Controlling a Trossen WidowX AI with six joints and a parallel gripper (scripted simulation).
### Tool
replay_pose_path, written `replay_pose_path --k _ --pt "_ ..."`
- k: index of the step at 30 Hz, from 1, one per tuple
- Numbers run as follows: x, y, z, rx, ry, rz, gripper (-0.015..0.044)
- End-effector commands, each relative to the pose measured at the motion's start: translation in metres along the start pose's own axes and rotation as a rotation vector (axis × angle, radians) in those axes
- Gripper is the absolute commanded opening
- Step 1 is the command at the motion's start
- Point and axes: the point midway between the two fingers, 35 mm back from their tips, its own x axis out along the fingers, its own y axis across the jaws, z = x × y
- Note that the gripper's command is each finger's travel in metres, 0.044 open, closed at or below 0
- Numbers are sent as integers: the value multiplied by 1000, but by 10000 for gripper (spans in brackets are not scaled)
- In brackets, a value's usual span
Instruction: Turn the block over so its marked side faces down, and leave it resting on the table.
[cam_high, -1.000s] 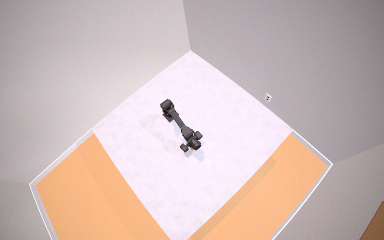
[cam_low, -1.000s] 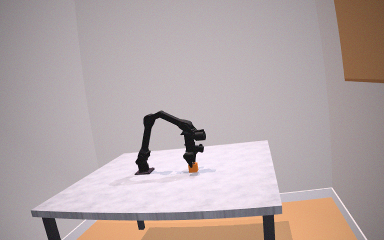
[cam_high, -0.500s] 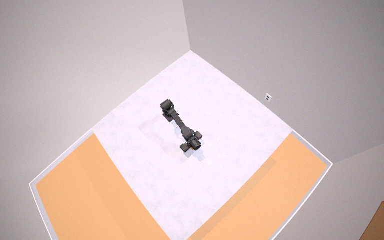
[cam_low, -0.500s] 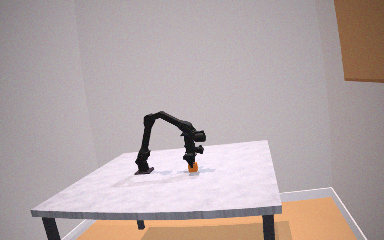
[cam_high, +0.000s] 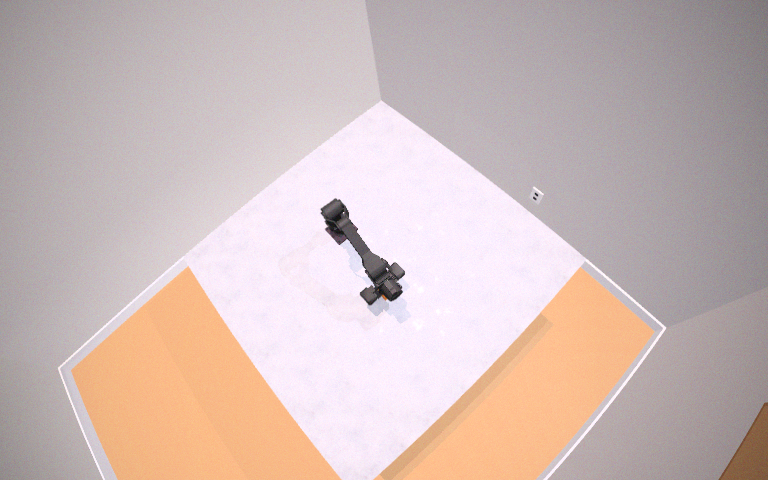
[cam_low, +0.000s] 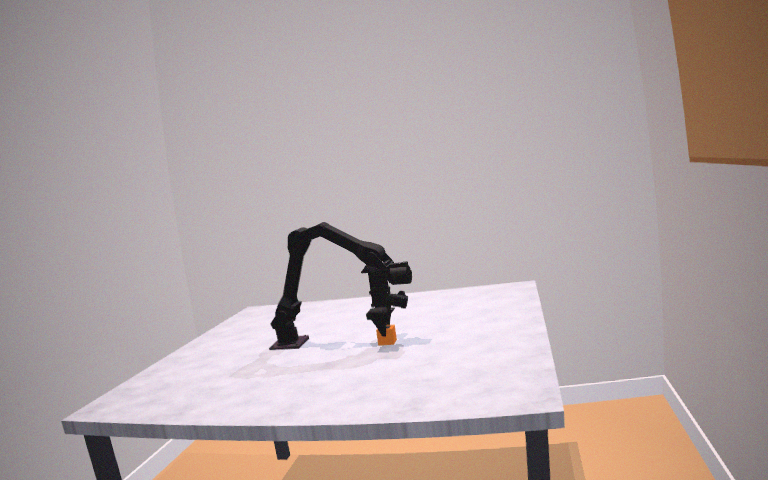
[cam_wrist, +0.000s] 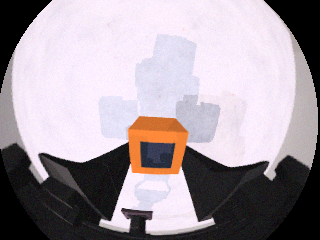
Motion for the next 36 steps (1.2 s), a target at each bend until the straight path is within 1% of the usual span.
replay_pose_path --k 1,5,8,13,36 --pt "0 -1 0 -4 -1 -2 103" --pt "-15 -1 1 -4 -1 -2 0" --pt "-29 -1 0 -4 -1 -2 0" --pt "-29 -1 0 -4 -11 -2 0" --pt "-22 -1 1 0 -359 3 0"
